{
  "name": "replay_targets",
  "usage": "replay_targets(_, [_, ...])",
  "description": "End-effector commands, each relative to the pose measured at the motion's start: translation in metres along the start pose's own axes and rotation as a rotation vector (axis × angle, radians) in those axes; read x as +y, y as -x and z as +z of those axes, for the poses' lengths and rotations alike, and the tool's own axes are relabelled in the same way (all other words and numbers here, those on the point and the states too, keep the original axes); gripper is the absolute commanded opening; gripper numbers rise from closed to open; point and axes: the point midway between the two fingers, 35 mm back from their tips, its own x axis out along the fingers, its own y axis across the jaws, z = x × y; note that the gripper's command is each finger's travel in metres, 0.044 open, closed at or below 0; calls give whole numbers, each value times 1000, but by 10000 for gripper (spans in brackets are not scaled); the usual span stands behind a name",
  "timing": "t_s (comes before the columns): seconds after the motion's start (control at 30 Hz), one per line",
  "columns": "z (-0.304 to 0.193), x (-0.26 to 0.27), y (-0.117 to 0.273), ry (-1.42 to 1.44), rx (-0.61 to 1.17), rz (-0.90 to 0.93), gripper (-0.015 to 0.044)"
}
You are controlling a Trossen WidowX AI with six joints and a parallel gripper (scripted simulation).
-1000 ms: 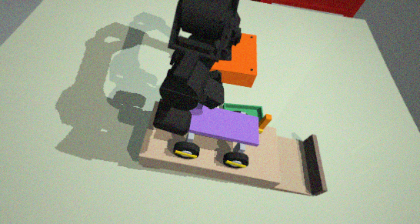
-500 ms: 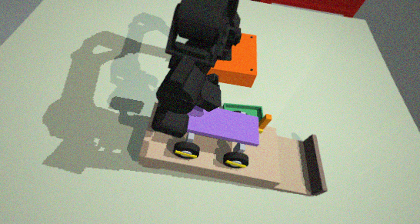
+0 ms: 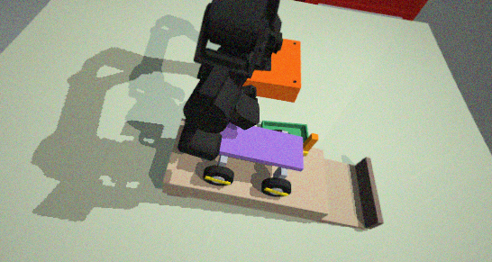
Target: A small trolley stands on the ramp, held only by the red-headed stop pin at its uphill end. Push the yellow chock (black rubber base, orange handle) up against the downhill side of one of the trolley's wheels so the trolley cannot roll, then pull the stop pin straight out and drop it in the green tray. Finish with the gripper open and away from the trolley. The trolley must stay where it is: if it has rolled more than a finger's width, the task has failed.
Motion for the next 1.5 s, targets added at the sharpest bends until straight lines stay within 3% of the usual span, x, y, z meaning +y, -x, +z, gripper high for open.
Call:
replay_targets(0.0, [-1,0,5,0,1,-2,0])
replay_targets(1.47, [-4,1,36,0,1,-2,0])
